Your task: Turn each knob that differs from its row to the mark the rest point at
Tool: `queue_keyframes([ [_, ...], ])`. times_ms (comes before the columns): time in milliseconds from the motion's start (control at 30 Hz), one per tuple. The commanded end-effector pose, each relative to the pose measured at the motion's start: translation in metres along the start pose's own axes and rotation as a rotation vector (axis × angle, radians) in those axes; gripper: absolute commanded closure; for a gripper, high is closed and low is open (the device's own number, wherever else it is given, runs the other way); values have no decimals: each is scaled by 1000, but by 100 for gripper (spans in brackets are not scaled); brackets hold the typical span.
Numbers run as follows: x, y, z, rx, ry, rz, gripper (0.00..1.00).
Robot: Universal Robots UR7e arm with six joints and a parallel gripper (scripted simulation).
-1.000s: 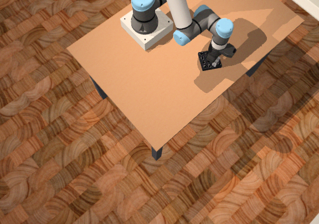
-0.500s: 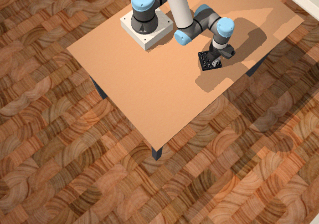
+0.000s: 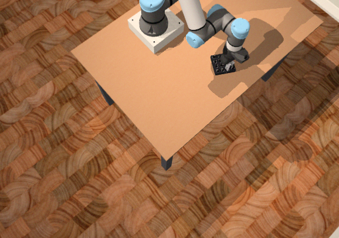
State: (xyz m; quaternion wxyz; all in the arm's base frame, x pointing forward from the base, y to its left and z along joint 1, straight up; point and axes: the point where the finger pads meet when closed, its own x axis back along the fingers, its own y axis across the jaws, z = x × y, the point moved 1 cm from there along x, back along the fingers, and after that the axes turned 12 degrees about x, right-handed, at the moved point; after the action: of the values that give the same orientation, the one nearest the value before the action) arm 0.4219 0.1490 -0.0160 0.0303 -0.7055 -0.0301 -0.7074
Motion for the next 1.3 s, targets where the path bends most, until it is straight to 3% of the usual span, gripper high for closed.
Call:
queue_keyframes([
  [0, 0, 0, 0, -15, 1, 0, 70],
  [500, 0, 0, 0, -16, 1, 0, 70],
  [533, 0, 0, 0, -16, 1, 0, 54],
  [1267, 1, 0, 0, -16, 1, 0, 54],
])
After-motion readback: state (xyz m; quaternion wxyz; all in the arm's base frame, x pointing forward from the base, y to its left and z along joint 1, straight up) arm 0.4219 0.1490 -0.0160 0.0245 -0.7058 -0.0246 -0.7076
